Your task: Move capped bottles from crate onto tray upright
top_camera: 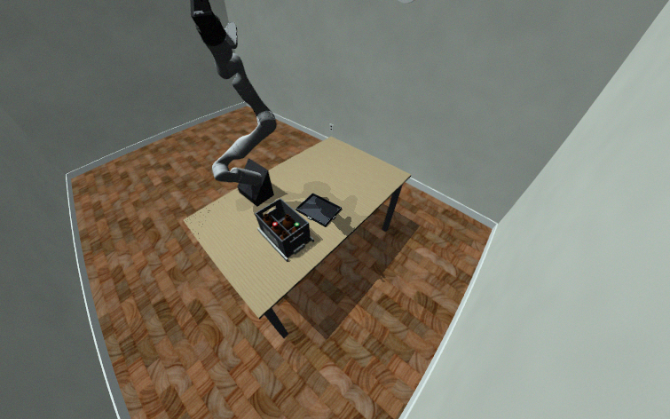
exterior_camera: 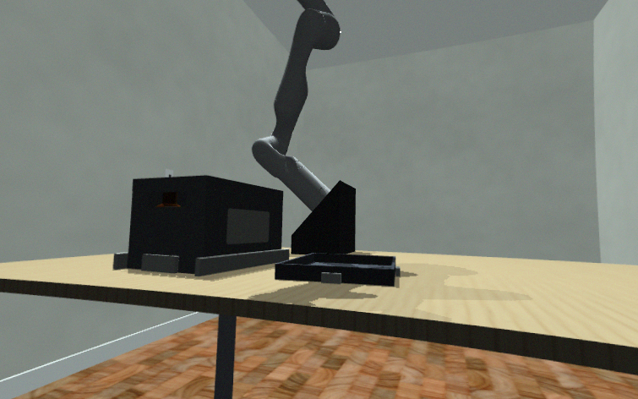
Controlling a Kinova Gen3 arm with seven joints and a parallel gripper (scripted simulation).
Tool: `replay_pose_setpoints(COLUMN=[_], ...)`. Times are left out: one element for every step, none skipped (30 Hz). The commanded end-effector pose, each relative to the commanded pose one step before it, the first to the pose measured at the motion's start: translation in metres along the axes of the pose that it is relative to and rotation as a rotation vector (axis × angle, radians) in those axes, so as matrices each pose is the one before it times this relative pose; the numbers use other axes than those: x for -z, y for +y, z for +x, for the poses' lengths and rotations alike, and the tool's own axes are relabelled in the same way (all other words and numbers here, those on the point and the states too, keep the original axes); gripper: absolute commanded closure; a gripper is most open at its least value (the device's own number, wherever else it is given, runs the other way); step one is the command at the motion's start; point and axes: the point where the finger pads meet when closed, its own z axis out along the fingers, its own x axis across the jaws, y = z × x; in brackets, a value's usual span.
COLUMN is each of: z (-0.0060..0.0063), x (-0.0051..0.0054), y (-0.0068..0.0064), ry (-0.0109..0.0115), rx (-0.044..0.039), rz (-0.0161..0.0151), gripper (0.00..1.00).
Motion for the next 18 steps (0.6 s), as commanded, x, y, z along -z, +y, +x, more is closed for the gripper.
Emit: replay_pose_setpoints(z=[-0.01390,-0.00297,-0.00297,-0.00297,0.00000,0.00000,0.00353,-0.00322,-0.00321,-0.00320,-0.00319,-0.00318,-0.00317,-0.00316,-0.00315,-0.00313,-0.00312,-0.00311], x=[-0.00507,-0.00115,-0.00114,-0.00114,0.00000,0.00000,0.00130,-0.00077,-0.00079,-0.00081,-0.00083,-0.00085,-0.00087,-0.00089,-0.00091,-0.00093,-0.00095,-0.00097], y=[-0.00403,-0.00100,-0.00100,-0.00100,0.00000,0.00000,0.00176,-0.00036,-0.00040,-0.00044,-0.00047,-0.00051,-0.00054,-0.00058,-0.00061,-0.00065,-0.00068,-0.00072], ry=[0.00412,0.00026,0.00026,0.00026,0.00000,0.00000,-0.01102,-0.00667,-0.00667,-0.00667,-0.00667,-0.00667,-0.00667,-0.00667,-0.00667,-0.00667,-0.00667,-0.00667], rx=[0.01236,0.00042,0.00042,0.00042,0.00000,0.00000,-0.00016,0.01078,0.01078,0.01078,0.01078,0.01078,0.01078,0.01078,0.01078,0.01078,0.01078,0.01078], rz=[-0.00317,-0.00016,-0.00016,-0.00016,0.00000,0.00000,0.00081,-0.00178,-0.00178,-0.00178,-0.00178,-0.00178,-0.00178,-0.00178,-0.00178,-0.00178,-0.00178,-0.00178], gripper=[0.00,0.00,0.00,0.00,0.00,0.00,0.00,0.00,0.00,0.00,0.00,0.00,0.00,0.00,0.00,0.00,0.00,0.00])
